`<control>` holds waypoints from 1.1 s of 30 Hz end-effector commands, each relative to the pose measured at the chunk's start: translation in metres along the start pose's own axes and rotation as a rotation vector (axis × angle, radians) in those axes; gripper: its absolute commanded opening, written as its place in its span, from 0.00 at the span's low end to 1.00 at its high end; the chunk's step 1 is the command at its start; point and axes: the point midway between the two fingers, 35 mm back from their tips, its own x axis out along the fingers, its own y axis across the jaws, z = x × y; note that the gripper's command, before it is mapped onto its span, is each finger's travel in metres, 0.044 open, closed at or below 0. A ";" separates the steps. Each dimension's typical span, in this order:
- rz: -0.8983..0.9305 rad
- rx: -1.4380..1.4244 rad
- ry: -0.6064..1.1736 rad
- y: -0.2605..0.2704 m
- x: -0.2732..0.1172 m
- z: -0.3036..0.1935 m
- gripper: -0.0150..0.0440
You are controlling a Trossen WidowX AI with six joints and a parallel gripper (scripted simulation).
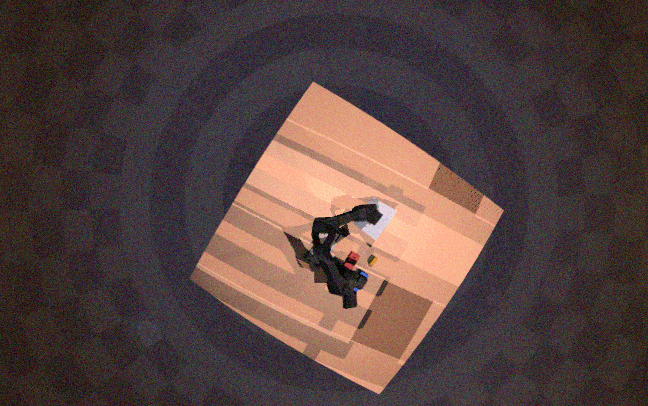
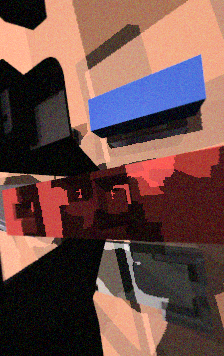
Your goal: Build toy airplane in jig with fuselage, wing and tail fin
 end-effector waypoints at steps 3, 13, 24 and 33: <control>0.008 0.009 -0.010 -0.001 -0.022 -0.001 0.25; 0.003 0.012 -0.007 -0.003 -0.047 -0.006 0.25; 0.015 0.012 -0.010 -0.029 -0.036 -0.002 0.25; 0.022 0.015 -0.012 -0.056 -0.023 -0.001 0.25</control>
